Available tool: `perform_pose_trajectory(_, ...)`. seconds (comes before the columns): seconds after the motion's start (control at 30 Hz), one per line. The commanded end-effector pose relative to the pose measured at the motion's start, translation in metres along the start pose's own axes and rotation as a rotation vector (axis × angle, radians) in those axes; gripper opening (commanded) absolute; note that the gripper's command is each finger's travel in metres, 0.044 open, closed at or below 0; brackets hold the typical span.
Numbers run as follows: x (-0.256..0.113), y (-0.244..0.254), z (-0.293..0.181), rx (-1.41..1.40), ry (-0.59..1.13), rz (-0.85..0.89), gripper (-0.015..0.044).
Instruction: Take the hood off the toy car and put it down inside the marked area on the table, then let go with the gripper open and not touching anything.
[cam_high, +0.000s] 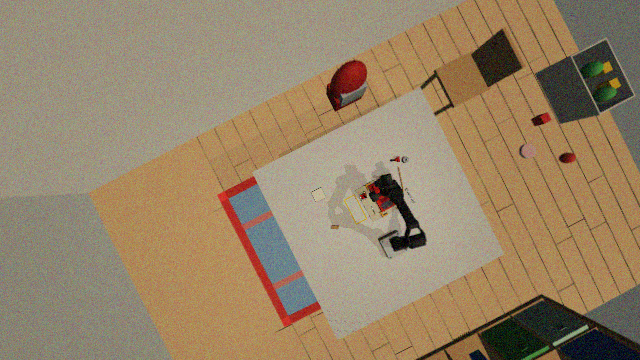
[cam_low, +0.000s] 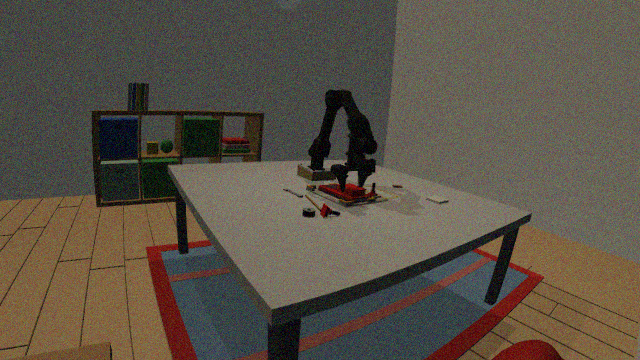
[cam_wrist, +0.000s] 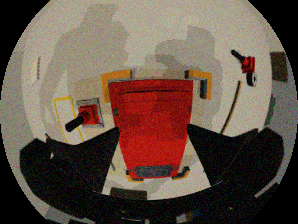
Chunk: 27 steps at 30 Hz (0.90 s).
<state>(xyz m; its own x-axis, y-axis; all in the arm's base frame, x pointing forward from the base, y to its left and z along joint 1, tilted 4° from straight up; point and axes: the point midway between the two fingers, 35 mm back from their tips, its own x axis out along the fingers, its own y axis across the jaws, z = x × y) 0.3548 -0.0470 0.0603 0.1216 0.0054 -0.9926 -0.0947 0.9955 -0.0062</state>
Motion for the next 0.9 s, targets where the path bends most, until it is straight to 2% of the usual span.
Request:
perform_pose_trajectory(0.0,-0.0003,0.0,0.0002,0.0,-0.001,0.0,0.0361)
perform_pose_trajectory(0.03,-0.0003,0.0,0.0002,0.0,-0.001,0.0,0.0335)
perform_pose_trajectory(0.33,-0.0003,0.0,0.0002,0.0,-0.001,0.0,0.0275)
perform_pose_trajectory(0.67,-0.0052,-0.0001,0.0004,0.0,-0.001,0.0,0.0012)
perform_pose_trajectory(0.87,-0.0091,-0.0001,0.0006,0.0,-0.001,0.0,0.0)
